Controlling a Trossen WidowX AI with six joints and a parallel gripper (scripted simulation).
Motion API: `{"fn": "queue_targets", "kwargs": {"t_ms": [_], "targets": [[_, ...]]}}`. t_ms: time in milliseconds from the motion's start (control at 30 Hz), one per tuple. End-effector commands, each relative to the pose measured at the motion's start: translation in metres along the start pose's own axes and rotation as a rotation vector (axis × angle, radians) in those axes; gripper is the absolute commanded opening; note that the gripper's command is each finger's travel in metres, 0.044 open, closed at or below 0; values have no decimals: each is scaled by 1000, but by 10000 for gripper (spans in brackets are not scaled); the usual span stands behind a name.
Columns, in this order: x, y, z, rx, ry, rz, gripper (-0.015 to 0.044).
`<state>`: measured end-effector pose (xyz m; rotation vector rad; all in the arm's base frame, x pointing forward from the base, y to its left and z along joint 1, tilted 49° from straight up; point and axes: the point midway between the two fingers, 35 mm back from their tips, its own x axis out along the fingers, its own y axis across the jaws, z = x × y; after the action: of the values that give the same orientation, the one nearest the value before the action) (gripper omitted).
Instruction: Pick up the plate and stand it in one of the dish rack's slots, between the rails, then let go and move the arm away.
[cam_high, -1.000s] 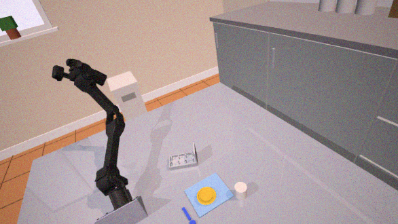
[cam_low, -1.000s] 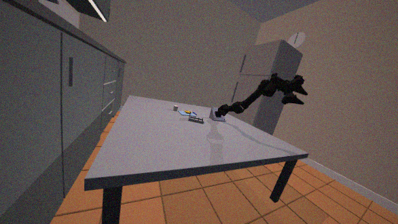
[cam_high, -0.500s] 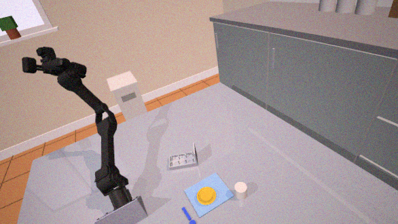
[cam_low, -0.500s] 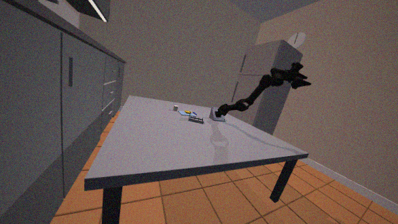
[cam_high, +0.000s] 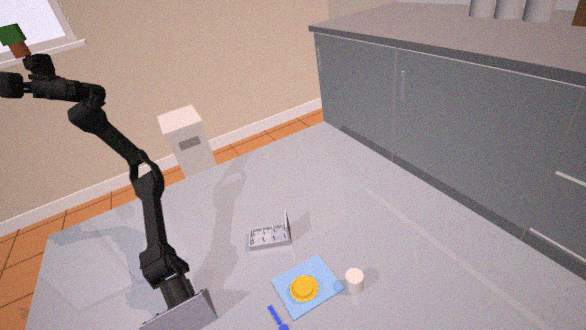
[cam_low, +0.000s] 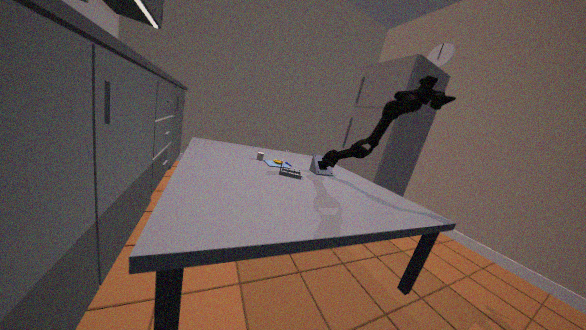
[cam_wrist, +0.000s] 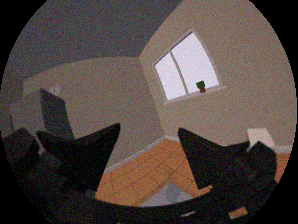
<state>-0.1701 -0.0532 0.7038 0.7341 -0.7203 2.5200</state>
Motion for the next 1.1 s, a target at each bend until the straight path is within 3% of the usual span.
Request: {"fn": "queue_targets", "kwargs": {"t_ms": [0,667,1067], "targets": [[-3,33,11,-32,-49,69,400],[-78,204,72,-164,-380,536,400],[-137,250,96,-193,-503,699,400]]}}
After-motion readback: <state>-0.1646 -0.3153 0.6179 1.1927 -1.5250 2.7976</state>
